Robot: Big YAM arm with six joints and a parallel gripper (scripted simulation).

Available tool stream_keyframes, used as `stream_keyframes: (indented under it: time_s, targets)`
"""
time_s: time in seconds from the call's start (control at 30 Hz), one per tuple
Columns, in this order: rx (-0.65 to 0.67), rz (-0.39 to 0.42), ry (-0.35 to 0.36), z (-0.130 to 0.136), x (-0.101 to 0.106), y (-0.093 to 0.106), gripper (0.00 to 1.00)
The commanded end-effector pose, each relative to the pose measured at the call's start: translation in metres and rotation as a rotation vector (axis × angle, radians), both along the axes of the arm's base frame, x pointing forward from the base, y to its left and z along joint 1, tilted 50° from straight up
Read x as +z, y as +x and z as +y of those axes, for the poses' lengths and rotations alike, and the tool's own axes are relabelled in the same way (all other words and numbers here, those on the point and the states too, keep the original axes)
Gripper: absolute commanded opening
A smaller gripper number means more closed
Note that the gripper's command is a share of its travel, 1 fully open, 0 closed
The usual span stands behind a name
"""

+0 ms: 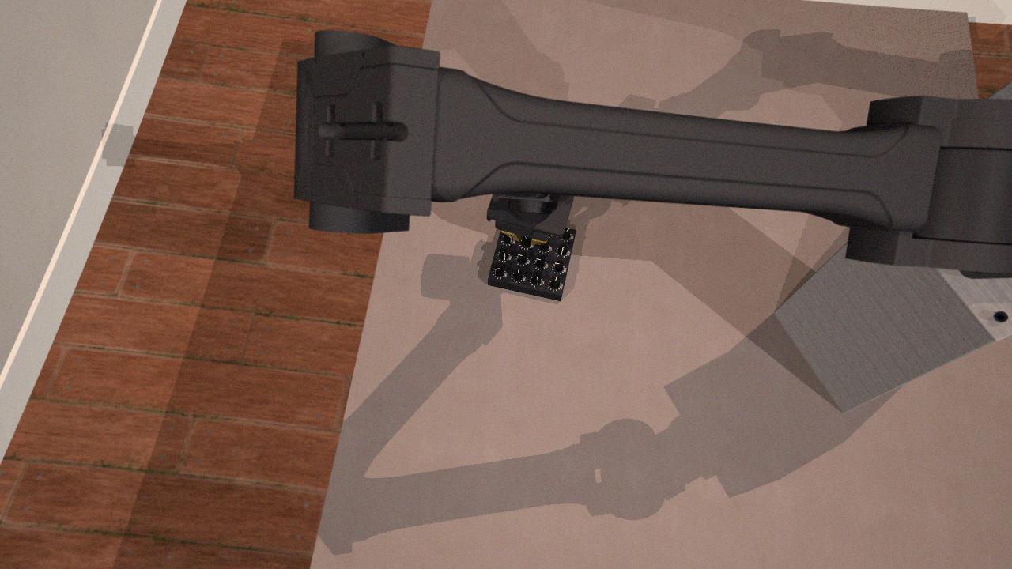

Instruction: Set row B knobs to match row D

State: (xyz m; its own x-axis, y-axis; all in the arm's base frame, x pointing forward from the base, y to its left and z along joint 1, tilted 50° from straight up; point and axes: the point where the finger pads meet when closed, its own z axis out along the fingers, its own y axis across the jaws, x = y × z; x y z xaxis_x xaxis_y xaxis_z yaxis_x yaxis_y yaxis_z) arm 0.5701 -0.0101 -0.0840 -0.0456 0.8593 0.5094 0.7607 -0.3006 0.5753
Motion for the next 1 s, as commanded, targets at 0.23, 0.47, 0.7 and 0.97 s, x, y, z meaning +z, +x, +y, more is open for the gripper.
stream_keyframes:
  time_s: [0.23, 0.47, 0.7, 0.97]
  targets:
    - [-0.009, -0.014, 0.000, 0.0004, 0.0090, 0.0003, 0.18]
    - [-0.009, -0.012, 0.000, 0.0005, 0.0086, 0.0000, 0.18]
    - [-0.009, -0.012, 0.000, 0.0005, 0.0086, 0.0000, 0.18]
    - [-0.009, -0.012, 0.000, 0.0005, 0.0086, 0.0000, 0.18]
